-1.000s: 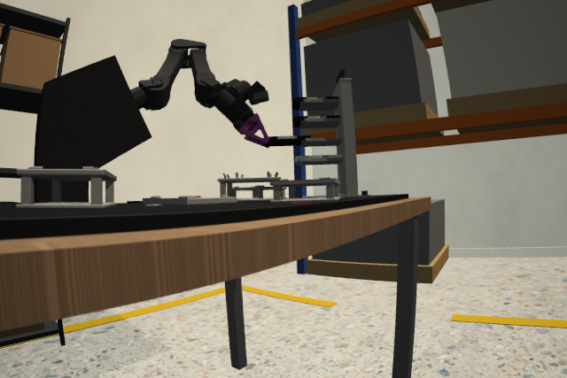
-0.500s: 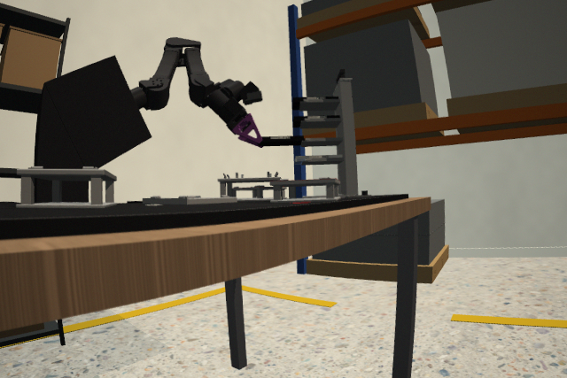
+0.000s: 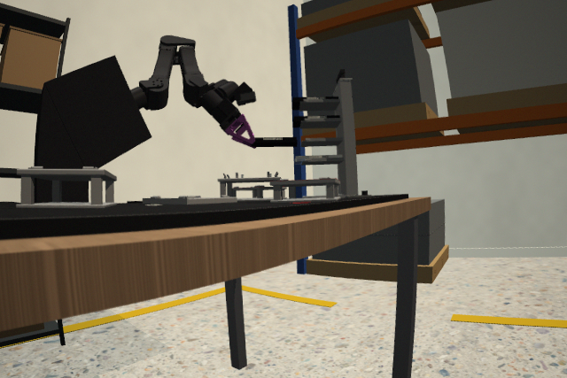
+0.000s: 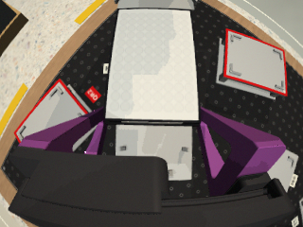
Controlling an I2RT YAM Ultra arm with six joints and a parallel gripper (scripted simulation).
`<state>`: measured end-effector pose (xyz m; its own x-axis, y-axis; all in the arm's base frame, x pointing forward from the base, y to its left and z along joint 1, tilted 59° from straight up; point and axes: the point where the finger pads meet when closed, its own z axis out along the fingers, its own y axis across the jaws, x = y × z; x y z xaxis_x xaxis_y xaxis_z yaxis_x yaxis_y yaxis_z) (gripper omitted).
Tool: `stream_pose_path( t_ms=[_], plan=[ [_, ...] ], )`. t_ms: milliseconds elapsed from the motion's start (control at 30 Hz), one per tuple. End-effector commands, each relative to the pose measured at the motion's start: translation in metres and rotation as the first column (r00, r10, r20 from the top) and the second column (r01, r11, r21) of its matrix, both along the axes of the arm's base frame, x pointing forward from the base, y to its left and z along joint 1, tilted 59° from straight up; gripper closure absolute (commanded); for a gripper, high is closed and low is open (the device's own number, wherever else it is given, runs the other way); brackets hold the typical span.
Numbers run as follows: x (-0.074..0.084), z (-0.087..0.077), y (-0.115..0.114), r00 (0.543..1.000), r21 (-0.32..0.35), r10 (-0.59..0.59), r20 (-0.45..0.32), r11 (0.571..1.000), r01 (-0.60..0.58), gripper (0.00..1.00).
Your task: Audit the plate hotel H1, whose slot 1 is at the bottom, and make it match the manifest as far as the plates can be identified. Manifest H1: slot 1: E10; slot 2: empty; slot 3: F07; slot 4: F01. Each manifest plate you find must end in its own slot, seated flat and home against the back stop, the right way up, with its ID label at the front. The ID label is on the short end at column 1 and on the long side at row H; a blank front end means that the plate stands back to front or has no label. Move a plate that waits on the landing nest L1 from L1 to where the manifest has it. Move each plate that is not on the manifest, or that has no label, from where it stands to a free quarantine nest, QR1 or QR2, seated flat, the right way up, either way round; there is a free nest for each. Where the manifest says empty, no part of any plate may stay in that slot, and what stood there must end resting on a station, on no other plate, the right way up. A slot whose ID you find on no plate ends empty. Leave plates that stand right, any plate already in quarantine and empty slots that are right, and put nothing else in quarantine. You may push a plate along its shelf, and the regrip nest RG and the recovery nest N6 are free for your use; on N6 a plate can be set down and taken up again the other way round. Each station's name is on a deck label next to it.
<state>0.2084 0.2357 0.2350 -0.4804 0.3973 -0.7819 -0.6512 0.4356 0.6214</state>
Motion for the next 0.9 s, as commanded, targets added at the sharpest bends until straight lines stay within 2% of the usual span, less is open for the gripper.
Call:
stream_pose_path(
  t_ms=[0,867],
  plan=[
    [0.002,0.003,-0.005,1.0,0.01,-0.027,0.009,1.0,0.027,0.14],
    [-0.021,-0.017,-0.008,1.0,0.01,-0.026,0.008,1.0,0.026,0.14]
  ],
)
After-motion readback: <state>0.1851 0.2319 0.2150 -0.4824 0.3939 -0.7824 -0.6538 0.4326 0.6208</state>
